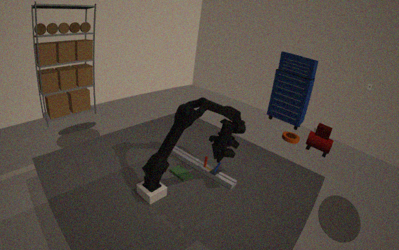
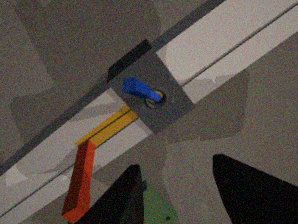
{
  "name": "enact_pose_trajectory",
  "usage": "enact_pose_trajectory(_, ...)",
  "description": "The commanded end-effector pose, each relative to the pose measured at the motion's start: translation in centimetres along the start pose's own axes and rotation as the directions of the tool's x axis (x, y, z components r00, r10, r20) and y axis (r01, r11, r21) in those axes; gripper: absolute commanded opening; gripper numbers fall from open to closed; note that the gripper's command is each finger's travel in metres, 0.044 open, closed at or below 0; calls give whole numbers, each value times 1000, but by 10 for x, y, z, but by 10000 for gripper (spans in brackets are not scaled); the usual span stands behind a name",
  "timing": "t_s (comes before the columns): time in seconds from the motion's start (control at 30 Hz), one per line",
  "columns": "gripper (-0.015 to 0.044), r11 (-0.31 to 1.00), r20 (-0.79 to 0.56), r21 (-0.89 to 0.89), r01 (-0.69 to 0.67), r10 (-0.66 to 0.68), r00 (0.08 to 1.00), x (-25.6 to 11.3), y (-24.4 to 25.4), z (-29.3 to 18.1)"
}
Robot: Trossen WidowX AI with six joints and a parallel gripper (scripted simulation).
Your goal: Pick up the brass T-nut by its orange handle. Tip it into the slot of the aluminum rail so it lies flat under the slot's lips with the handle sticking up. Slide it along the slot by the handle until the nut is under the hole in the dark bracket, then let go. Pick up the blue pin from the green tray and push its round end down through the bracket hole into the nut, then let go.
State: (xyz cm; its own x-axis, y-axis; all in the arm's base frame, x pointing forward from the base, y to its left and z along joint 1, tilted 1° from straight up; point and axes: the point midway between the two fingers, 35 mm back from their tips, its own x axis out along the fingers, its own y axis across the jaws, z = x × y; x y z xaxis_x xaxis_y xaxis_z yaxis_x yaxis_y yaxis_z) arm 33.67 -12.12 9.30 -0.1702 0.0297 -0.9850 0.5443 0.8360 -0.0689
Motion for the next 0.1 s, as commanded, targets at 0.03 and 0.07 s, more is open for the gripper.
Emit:
enact_pose_trajectory(0.03, 160, 1000, -2, 1, 0, 0, 1000, 0, 0, 0)
enact_pose_trajectory(0.07, 160, 1000, -2, 1, 0, 0, 1000, 0, 0, 0)
